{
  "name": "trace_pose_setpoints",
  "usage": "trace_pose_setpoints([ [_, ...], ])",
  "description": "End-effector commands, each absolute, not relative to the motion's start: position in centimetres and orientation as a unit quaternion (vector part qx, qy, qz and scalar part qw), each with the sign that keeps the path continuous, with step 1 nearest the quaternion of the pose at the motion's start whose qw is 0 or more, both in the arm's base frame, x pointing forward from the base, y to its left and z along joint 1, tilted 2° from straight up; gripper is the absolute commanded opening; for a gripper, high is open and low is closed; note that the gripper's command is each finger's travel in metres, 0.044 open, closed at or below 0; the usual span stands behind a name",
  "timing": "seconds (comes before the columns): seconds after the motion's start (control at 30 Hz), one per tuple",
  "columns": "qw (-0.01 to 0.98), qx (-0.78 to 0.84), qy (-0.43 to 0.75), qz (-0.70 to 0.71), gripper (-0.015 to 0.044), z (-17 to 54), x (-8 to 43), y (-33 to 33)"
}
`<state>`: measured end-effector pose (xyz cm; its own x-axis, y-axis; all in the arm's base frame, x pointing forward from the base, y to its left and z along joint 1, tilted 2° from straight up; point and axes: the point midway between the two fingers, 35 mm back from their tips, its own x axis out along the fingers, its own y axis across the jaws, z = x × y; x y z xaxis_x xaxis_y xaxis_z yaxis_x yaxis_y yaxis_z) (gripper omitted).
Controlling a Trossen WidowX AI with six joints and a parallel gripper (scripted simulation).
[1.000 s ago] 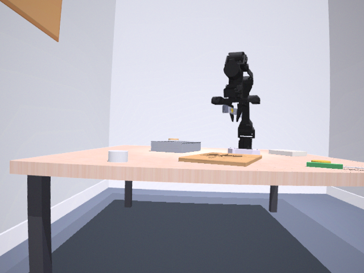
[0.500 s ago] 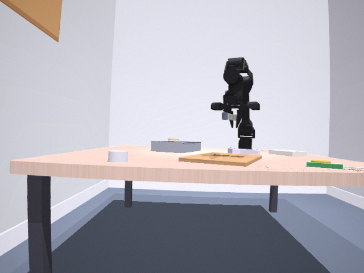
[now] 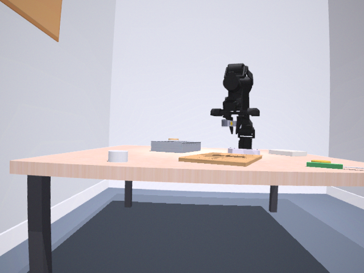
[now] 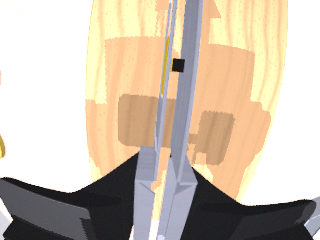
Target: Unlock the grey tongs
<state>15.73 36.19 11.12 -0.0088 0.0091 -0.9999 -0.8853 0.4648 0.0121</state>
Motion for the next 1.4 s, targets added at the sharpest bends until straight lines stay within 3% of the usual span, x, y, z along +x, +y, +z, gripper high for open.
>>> trace_pose_setpoints([
  [0.0, 0.606, -0.358, 0.606, 0.371, -0.015, 10.5, 15.7, 36.3],
  [1.27, 0.606, -0.358, 0.606, 0.37, -0.015, 5.0, 15.4, 35.8],
  [1.37, 0.603, -0.362, 0.607, 0.37, -0.0071, 5.1, 15.4, 35.7],
])
